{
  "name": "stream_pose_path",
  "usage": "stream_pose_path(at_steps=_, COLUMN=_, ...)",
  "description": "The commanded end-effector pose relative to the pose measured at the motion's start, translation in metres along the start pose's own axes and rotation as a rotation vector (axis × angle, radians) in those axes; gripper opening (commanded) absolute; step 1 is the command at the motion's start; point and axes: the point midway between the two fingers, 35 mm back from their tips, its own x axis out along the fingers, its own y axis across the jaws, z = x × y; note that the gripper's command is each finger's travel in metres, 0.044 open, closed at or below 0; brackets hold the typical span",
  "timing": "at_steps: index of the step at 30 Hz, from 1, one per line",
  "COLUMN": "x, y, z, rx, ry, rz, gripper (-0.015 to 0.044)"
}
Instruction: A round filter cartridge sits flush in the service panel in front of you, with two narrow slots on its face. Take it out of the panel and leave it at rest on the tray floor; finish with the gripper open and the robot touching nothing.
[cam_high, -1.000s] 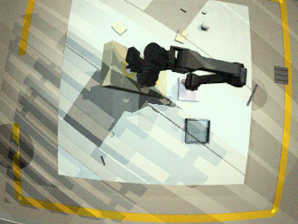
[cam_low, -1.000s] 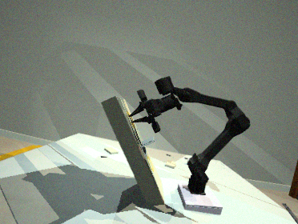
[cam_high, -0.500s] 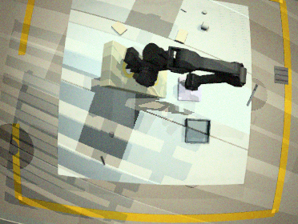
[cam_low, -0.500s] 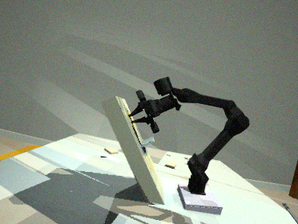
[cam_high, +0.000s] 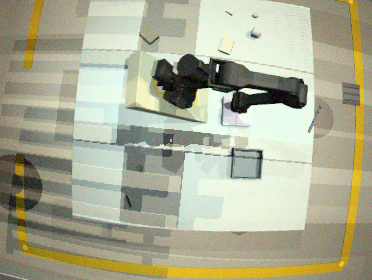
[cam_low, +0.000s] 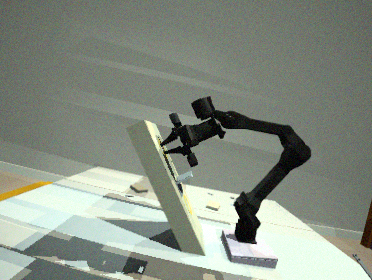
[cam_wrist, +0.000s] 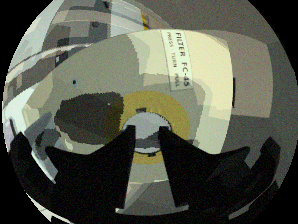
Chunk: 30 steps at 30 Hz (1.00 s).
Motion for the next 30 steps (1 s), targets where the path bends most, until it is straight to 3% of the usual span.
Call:
stream_pose_path(at_steps=1, x=0.0061, y=0.0004, z=-0.0006, rx=0.005, ry=0.002, rz=0.003, gripper=0.0113)
stream_pose_path(at_steps=18, x=0.0099, y=0.0004, z=-0.0006, rx=0.005, ry=0.002, rz=0.002, gripper=0.0113)
stream_pose_path(at_steps=27, x=0.0017, y=0.0004, z=-0.0002, rx=0.001, ry=0.001, rz=-0.002, gripper=0.0053)
stream_pose_path(at_steps=30, x=0.0017, y=0.0004, z=-0.0002, rx=0.001, ry=0.001, rz=-0.002, gripper=0.0000)
